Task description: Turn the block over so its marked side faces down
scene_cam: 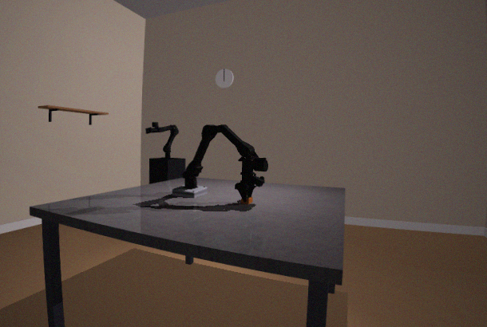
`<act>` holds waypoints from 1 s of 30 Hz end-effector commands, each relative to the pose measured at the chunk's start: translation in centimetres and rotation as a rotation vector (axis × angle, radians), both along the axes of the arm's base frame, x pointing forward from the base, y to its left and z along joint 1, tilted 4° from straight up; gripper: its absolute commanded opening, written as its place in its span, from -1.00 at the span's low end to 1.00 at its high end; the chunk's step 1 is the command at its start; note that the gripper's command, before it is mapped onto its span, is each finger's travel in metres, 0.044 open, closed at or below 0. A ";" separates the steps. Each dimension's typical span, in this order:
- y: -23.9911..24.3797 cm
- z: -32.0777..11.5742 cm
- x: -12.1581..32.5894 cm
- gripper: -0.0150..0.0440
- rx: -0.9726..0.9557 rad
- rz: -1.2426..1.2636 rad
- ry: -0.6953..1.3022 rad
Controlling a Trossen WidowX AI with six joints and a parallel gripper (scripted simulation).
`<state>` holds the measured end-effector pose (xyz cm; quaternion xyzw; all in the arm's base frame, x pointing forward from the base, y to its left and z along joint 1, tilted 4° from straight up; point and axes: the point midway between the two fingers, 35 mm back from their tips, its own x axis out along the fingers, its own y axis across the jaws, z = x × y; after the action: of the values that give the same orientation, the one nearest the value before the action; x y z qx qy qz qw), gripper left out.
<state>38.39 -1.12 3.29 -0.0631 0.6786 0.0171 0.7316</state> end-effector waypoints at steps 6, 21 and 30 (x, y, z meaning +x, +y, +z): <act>0.0 0.4 -0.1 -0.19 -0.005 0.005 0.003; 0.1 2.5 0.0 -0.49 0.009 0.007 -0.079; 0.1 2.0 0.2 -0.49 0.028 0.014 -0.213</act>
<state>38.64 -1.12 5.49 -0.0599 0.6154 0.0194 0.7857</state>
